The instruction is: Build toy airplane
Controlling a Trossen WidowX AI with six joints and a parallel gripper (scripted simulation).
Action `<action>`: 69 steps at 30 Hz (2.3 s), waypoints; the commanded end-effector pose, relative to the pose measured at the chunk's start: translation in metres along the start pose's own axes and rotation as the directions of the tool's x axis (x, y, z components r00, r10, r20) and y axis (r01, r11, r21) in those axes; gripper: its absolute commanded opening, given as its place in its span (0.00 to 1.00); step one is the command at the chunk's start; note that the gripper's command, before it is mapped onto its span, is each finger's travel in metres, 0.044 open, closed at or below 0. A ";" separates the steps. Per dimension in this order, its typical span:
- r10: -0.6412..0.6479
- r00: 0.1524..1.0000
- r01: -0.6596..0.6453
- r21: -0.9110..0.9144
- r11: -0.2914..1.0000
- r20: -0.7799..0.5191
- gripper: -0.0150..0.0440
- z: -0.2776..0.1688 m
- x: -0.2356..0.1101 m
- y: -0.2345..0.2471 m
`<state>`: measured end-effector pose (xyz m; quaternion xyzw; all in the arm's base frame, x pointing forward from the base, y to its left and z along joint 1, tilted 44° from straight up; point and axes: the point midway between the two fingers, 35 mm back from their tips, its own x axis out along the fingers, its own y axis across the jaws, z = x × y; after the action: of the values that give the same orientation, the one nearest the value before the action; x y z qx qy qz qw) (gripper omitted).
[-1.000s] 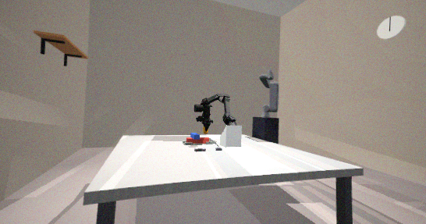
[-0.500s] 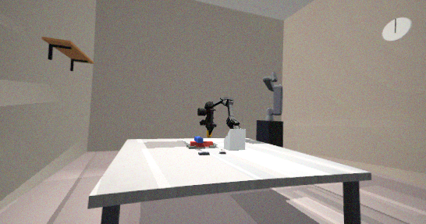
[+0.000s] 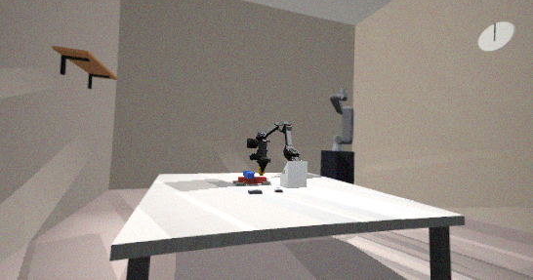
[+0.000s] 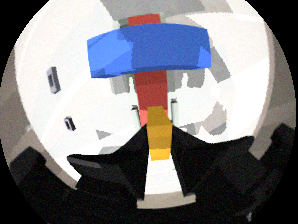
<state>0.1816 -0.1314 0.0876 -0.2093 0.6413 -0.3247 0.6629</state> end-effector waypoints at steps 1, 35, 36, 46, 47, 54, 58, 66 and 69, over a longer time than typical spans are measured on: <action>0.001 1.000 -0.001 -0.004 1.000 0.001 0.37 0.000 0.006 0.000; -0.001 1.000 0.001 -0.001 1.000 0.001 0.69 -0.001 0.013 0.000; -0.001 1.000 0.001 -0.001 1.000 0.001 0.69 -0.001 0.013 0.000; 0.002 1.000 -0.002 -0.005 1.000 0.000 0.69 -0.001 -0.078 0.001; 0.002 1.000 -0.002 -0.005 1.000 0.000 0.69 0.001 -0.078 0.002; 0.002 1.000 -0.002 -0.005 1.000 0.000 0.69 0.002 -0.078 0.003; 0.002 1.000 -0.002 -0.005 1.000 0.000 0.69 0.002 -0.078 0.002; 0.002 1.000 -0.002 -0.005 1.000 0.000 0.69 0.002 -0.078 0.002; 0.002 1.000 -0.002 -0.005 1.000 0.000 0.69 0.002 -0.078 0.002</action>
<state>0.1866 -0.0757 0.1423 -0.2120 0.6417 -0.3232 0.6624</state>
